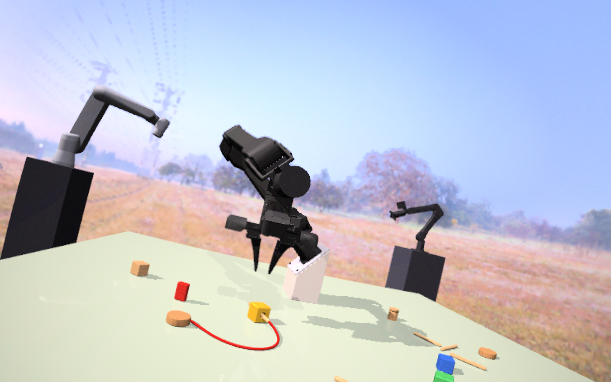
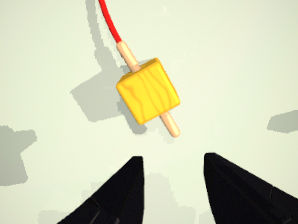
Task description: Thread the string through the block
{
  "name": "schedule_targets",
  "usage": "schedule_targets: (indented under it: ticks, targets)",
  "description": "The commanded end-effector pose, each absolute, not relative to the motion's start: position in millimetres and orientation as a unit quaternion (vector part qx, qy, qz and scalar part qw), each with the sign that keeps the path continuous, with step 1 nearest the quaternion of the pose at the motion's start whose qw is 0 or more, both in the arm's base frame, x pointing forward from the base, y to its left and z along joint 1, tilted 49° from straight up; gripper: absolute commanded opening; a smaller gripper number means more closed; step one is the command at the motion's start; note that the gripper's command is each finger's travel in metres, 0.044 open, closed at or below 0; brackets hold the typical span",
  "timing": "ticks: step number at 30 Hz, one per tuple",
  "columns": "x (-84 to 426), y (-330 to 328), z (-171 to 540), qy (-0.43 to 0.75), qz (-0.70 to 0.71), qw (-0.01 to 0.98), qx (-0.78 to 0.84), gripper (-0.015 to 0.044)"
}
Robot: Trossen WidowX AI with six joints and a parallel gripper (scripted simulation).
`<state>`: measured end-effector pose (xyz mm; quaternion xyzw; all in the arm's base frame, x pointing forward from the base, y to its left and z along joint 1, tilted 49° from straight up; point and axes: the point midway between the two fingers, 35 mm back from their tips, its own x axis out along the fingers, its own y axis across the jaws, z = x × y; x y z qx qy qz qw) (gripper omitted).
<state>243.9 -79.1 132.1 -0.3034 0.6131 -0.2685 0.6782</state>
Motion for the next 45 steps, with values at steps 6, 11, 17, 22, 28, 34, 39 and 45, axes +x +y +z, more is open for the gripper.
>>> schedule_targets:
  ticks: [6, 11, 17, 22, 28, 34, 39, 45]
  targets:
    - [232.6, -83.3, 132.3, 0.665, -0.109, 0.574, -0.465, 0.0122]
    - [232.6, -83.3, 132.3, 0.665, -0.109, 0.574, -0.465, 0.0122]
    - [232.6, -83.5, 132.1, 0.665, -0.109, 0.574, -0.464, 0.0122]
    - [233.9, -86.9, 128.2, 0.665, -0.109, 0.575, -0.464, 0.0122]
    - [236.0, -93.5, 121.2, 0.666, -0.108, 0.575, -0.463, 0.0122]
    - [237.7, -100.4, 114.3, 0.666, -0.107, 0.576, -0.462, 0.0122]
    - [238.9, -106.3, 108.7, 0.666, -0.107, 0.576, -0.462, 0.0122]
    - [239.9, -113.5, 102.3, 0.666, -0.107, 0.576, -0.462, 0.0122]
